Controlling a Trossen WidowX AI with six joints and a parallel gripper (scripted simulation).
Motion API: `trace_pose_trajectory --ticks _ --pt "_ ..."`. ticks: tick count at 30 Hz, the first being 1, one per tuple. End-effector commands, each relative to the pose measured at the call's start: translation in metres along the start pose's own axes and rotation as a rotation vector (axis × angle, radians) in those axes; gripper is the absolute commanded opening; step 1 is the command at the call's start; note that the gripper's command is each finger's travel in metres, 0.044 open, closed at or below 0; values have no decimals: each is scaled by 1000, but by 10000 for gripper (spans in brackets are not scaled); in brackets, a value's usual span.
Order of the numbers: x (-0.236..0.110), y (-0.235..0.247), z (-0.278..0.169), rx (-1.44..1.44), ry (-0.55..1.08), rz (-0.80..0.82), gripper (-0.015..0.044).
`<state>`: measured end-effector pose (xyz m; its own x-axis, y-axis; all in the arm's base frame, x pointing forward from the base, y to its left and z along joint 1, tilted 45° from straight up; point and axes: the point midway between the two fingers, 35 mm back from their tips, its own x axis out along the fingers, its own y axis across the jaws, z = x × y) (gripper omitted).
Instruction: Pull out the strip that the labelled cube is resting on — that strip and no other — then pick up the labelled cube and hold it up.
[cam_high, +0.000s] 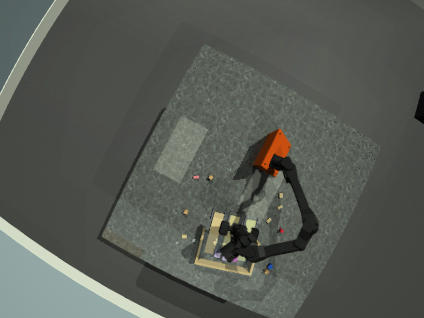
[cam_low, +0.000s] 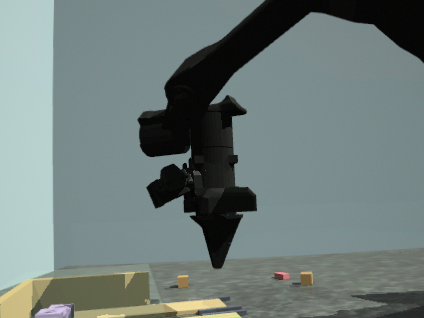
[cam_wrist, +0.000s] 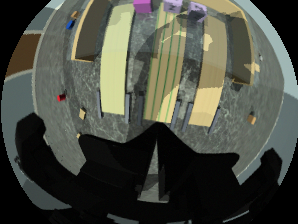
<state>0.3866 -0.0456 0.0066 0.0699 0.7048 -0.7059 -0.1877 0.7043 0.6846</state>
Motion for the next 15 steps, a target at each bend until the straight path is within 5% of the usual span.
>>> trace_pose_trajectory --ticks 1,15 --pt "9 0 -1 2 9 1 0" --pt "32 -1 0 2 9 1 0"
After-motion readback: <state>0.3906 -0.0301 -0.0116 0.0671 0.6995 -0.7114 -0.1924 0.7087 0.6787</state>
